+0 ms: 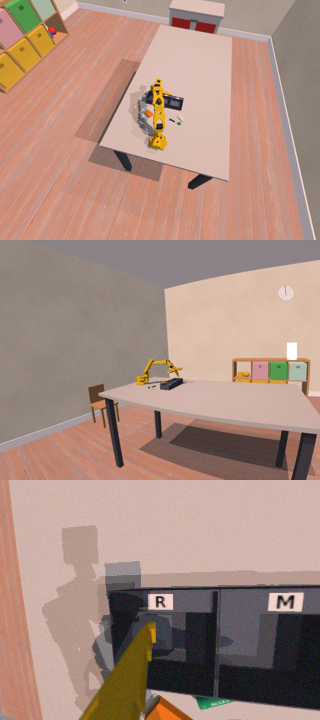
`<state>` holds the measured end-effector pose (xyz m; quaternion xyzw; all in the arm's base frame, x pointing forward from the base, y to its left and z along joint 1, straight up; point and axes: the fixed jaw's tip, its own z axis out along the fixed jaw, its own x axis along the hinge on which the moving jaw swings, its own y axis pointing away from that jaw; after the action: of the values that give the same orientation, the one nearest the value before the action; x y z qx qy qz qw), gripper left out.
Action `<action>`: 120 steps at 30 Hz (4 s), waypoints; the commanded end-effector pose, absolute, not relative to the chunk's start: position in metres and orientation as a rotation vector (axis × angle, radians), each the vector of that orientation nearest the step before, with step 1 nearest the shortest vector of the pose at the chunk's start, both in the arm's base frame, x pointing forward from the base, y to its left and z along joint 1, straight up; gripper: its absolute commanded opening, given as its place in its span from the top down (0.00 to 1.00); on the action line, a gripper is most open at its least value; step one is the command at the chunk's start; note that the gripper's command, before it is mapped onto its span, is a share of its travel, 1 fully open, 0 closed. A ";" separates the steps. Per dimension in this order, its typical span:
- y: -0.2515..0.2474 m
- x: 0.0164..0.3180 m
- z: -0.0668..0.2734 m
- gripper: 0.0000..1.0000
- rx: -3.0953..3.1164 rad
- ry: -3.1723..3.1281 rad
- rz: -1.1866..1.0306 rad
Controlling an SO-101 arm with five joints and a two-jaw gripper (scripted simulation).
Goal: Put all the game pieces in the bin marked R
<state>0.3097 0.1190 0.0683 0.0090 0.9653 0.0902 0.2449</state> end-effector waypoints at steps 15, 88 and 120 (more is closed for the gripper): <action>0.123 0.312 0.080 0.00 0.021 2.590 0.272; 0.025 0.294 0.103 0.25 -0.455 2.589 -0.078; -0.079 0.209 0.068 0.63 -1.298 2.753 -0.151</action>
<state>0.2130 -0.0701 0.0577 -0.4081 0.9115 -0.0349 0.0365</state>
